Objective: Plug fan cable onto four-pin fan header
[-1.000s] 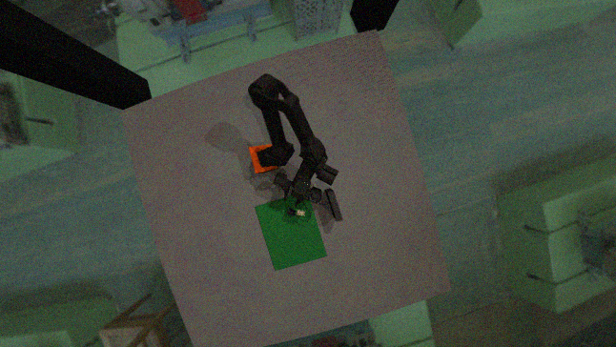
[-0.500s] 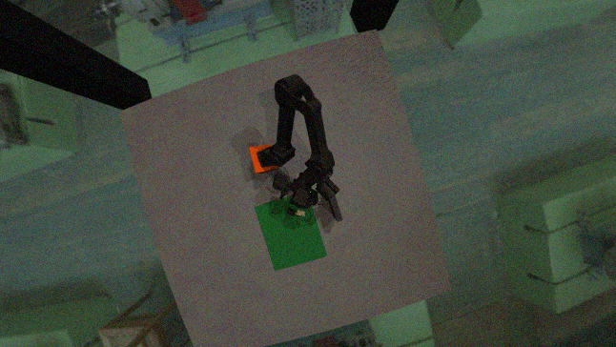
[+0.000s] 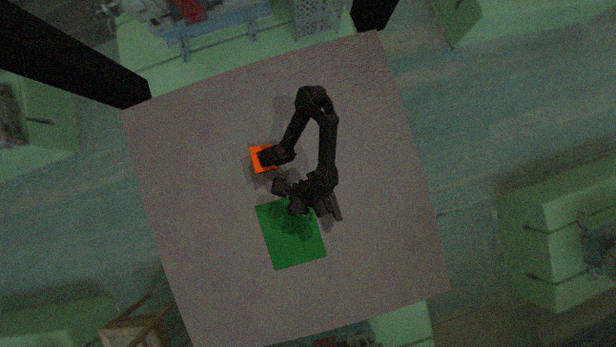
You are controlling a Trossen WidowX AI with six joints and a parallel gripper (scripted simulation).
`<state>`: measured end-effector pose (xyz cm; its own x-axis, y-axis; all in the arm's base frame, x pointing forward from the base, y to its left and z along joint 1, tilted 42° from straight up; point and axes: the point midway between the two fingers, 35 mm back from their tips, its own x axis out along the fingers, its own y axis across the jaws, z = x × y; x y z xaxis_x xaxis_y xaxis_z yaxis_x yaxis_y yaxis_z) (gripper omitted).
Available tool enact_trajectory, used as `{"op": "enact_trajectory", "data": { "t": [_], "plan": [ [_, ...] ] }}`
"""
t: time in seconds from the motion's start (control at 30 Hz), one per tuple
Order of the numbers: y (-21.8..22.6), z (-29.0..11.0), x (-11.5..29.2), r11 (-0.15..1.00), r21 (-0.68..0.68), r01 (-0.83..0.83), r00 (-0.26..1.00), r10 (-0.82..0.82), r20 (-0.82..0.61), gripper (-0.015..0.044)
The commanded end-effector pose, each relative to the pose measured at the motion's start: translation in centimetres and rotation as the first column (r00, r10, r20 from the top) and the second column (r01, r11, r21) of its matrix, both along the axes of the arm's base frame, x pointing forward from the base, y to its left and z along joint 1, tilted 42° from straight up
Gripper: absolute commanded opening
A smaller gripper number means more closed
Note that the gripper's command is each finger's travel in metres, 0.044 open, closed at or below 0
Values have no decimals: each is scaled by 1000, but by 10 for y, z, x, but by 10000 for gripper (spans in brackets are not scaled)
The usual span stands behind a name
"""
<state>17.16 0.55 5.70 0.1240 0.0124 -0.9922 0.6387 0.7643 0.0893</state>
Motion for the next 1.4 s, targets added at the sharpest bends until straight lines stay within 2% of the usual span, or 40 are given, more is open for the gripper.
{"op": "enact_trajectory", "data": {
  "t": [0.0,0.4,0.83,1.03,1.1,1.23,1.3,1.37],
  "plan": [
    [0,1,1,998,65,-25,998,28,-48,205],
    [-2,7,11,949,312,-54,988,95,-118,205],
    [-15,20,31,823,565,-54,993,103,-55,205],
    [-25,25,41,761,647,-58,997,76,0,205],
    [-21,23,36,788,613,-52,996,85,-25,205],
    [-22,24,38,786,617,-39,997,71,-27,310],
    [-28,27,41,776,622,98,993,-36,-112,362],
    [-37,32,45,732,607,310,949,-198,-246,415]
  ]
}}
